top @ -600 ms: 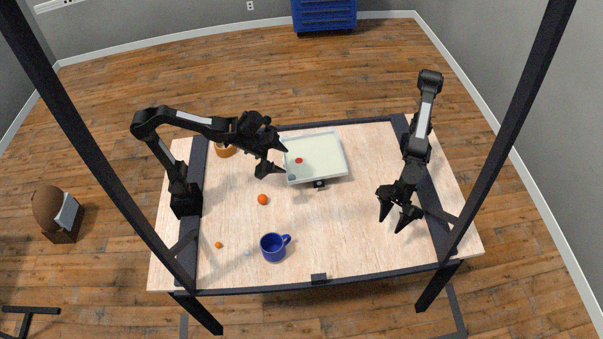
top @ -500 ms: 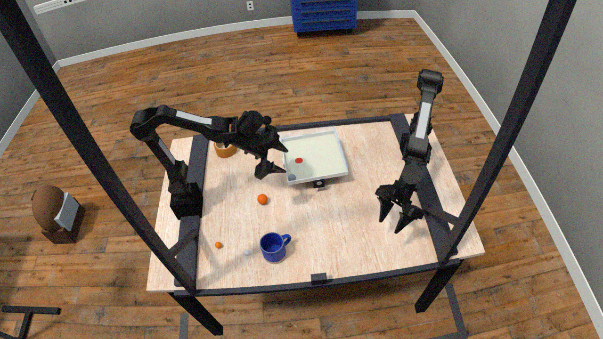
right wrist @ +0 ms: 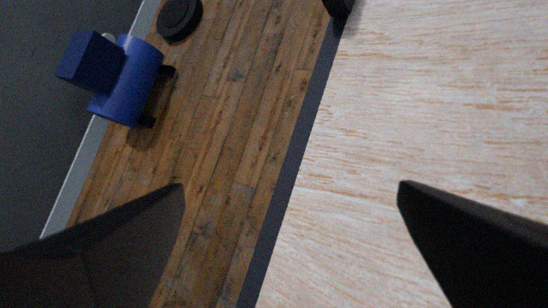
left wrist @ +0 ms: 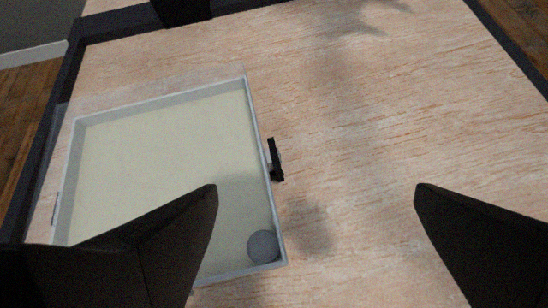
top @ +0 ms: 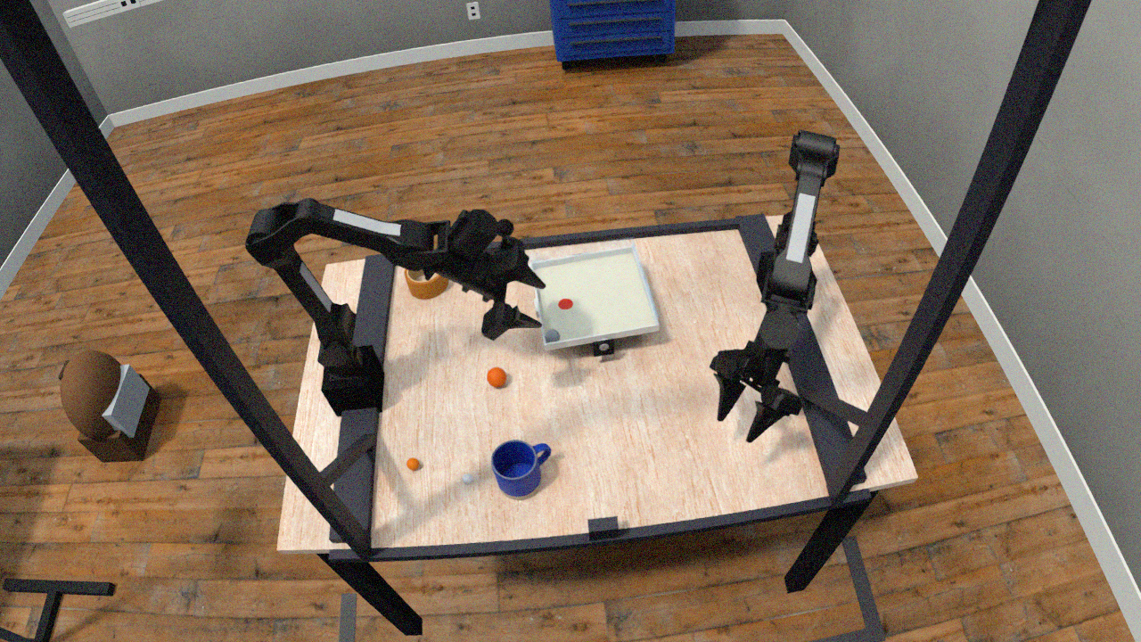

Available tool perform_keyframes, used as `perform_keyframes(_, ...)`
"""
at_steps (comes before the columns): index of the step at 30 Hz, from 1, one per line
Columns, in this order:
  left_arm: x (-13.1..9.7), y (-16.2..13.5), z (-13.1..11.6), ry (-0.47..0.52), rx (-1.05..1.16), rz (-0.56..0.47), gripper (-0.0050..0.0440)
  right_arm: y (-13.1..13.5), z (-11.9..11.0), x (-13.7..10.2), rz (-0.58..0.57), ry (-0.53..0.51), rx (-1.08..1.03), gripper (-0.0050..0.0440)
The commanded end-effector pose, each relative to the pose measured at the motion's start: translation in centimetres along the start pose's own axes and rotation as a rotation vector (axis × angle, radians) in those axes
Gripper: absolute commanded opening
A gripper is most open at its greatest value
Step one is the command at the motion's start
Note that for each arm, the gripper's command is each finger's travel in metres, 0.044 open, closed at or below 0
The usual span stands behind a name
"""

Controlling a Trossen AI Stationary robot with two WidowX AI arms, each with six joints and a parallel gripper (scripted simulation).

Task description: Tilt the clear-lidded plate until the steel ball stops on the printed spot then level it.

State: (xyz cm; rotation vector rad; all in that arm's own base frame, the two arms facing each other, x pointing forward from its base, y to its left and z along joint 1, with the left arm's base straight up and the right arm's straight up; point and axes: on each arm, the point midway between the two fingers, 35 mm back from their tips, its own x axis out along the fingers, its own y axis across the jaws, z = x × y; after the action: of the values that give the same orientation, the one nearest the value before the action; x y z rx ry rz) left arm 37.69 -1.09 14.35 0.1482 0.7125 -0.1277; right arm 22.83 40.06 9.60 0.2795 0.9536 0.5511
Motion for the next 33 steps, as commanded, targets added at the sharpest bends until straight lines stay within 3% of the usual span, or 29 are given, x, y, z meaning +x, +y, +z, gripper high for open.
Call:
perform_keyframes(1, -0.5, 0.1, 1.0, -0.030, 0.003, 0.004, 0.0400, 1.6, 2.0, -2.6, 0.053, -0.049, 0.010, 0.0400)
perform_keyframes(14, -0.5, 0.1, 1.0, -0.030, 0.003, 0.004, 0.0400, 3.3, 6.1, -14.6, 0.209, -0.189, 0.043, 0.0400)
perform_keyframes(16, -0.5, 0.1, 1.0, -0.030, 0.003, 0.004, 0.0400, 3.3, 6.1, -14.6, 0.209, -0.189, 0.043, 0.0400)
perform_keyframes(31, -0.5, 0.1, 1.0, -0.030, 0.003, 0.004, 0.0400, 1.6, 7.4, -27.9, 0.390, -0.352, 0.081, 0.0400)
perform_keyframes(33, -0.5, 0.1, 1.0, -0.030, 0.003, 0.004, 0.0400, 1.6, 7.4, -27.9, 0.390, -0.352, 0.081, 0.0400)
